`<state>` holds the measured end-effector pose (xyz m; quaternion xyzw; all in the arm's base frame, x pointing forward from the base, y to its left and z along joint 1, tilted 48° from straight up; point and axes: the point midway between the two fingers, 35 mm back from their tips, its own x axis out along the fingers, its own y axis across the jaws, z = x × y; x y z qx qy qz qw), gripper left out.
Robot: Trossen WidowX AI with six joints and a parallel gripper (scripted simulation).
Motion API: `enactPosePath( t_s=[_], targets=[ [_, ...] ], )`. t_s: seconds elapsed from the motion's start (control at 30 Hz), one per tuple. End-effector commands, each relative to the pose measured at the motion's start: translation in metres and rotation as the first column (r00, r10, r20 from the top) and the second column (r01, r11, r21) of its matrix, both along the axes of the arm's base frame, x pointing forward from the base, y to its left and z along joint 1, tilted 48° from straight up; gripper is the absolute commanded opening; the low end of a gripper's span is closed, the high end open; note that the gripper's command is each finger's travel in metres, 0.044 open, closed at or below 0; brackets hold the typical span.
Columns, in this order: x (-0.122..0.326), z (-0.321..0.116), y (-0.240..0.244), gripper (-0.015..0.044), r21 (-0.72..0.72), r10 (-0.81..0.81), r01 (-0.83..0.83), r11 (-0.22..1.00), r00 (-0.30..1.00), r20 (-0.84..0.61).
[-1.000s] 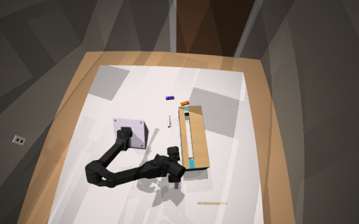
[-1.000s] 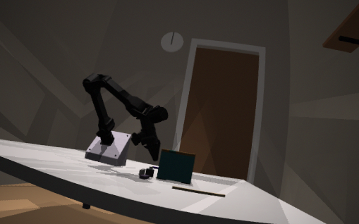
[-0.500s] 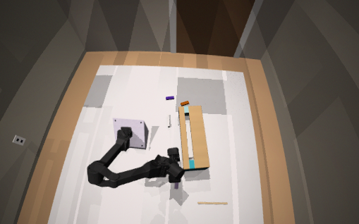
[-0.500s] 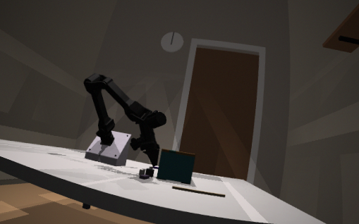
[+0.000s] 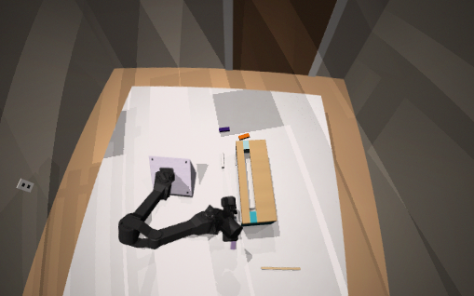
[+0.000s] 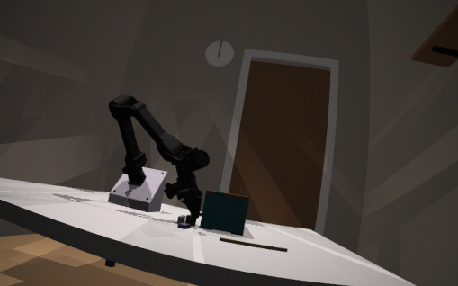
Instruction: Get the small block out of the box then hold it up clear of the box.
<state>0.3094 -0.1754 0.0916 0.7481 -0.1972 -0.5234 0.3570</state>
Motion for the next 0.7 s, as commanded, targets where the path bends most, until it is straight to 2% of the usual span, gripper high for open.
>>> enactPosePath(
  t_s=[0.0,0.27,0.53,0.63,0.67],
  targets=[
    [-0.0009,-0.0064,-0.0042,0.0285,0.003,0.007,-0.007,1.000,1.000,-0.003],
    [-0.0029,-0.0128,-0.0117,0.0285,0.001,0.007,-0.007,1.000,1.000,0.000],
    [-0.0029,-0.0128,-0.0117,0.0075,0.001,0.007,-0.007,1.000,1.000,0.000],
    [-0.0029,-0.0128,-0.0117,0.0055,0.001,0.007,-0.007,1.000,1.000,0.000],
    [-0.0027,-0.0121,-0.0110,0.0029,0.002,0.006,-0.006,1.000,1.000,0.000]
  ],
)
